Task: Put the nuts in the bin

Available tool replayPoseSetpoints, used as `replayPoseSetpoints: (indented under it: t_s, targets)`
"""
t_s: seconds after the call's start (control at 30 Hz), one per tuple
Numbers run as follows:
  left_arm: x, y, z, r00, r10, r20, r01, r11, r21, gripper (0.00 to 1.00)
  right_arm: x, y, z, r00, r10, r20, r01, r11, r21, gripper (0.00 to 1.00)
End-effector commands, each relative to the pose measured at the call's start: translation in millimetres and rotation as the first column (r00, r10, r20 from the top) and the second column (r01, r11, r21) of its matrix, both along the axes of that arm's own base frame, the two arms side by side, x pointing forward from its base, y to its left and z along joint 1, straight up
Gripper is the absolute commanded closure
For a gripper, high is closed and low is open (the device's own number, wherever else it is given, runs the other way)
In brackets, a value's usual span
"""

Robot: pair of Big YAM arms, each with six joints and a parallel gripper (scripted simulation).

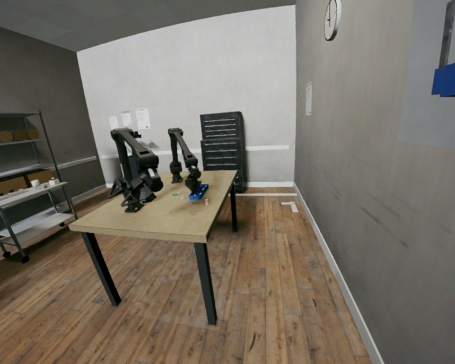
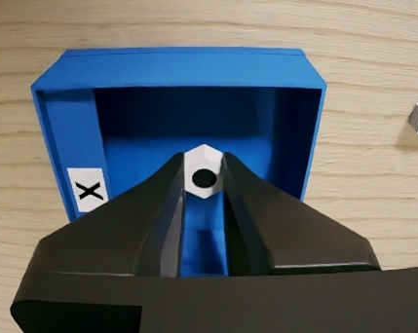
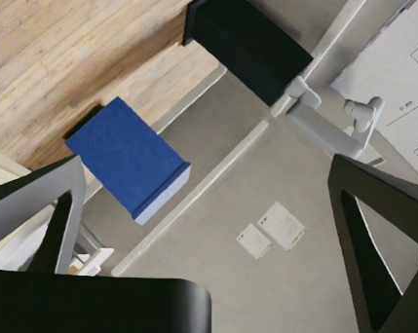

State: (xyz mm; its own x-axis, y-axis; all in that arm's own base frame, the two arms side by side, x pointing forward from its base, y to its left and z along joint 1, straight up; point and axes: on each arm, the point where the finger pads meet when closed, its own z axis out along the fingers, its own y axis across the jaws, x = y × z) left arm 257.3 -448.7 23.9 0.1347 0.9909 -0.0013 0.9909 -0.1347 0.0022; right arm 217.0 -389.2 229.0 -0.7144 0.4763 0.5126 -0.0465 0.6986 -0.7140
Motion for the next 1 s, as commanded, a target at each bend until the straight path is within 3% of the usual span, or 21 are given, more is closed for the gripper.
replayPoseSetpoints:
  t_s: [0.0,0.13,0.17,0.8,0.97]
  targets:
    - [7,1,-1,1.0,0.002,0.0,-0.002,1.0,-0.004,0.89,-4,-3,4,1.0,-0.011,0.008,0.011,1.0,-0.007,0.0]
    - [7,-9,11,1.0,0.001,0.015,0.0,1.0,-0.028,0.89,-4,-3,4,1.0,-0.011,0.008,0.011,1.0,-0.007,0.0]
    - [7,-9,11,1.0,0.001,0.015,0.0,1.0,-0.028,0.7,-4,-3,4,1.0,-0.011,0.008,0.011,1.0,-0.007,0.0]
    - [10,-1,13,1.0,0.001,0.012,-0.001,1.0,-0.024,0.7,-4,-3,4,1.0,-0.011,0.008,0.011,1.0,-0.007,0.0]
    - [16,-15,39,0.999,0.004,0.033,-0.002,0.998,-0.06,0.7,-4,-3,4,1.0,-0.011,0.008,0.011,1.0,-0.007,0.0]
